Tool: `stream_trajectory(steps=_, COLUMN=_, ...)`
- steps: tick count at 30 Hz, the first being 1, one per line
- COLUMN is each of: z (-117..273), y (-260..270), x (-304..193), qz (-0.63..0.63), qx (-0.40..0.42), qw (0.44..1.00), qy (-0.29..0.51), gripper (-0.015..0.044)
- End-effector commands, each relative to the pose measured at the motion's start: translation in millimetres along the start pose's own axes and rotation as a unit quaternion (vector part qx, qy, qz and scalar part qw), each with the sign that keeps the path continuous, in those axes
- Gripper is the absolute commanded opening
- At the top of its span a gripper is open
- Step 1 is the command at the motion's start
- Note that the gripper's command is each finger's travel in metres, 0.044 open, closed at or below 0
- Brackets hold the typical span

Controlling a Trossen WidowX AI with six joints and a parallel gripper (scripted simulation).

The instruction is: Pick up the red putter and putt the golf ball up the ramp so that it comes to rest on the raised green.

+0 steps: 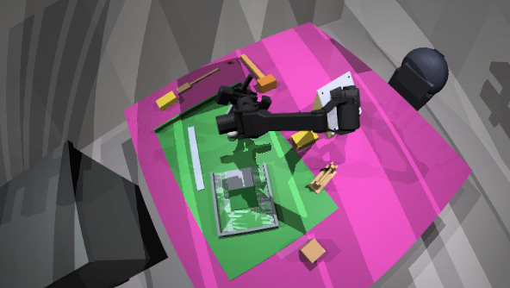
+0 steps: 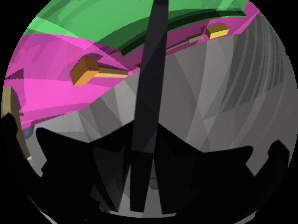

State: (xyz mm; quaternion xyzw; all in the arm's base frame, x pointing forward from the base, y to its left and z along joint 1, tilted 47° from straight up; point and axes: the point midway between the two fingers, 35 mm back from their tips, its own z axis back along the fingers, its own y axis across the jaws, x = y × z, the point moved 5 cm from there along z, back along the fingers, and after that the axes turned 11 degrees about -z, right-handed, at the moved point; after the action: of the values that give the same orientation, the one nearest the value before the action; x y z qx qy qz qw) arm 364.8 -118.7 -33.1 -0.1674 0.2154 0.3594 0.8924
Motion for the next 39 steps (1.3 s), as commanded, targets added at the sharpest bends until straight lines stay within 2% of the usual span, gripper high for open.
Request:
stream_trajectory(steps=1, z=-3, y=4, x=5, qz=-0.002, qx=0.001, qw=1.000, qy=0.002, gripper=0.0000)
stream_trajectory(steps=31, z=-7, y=18, x=21, qz=0.000, qx=0.000, qw=1.000, qy=-0.001, gripper=0.0000)
stream_trajectory(steps=39, z=-39, y=16, x=15, qz=-0.002, qx=0.001, qw=1.000, qy=0.002, gripper=0.0000)
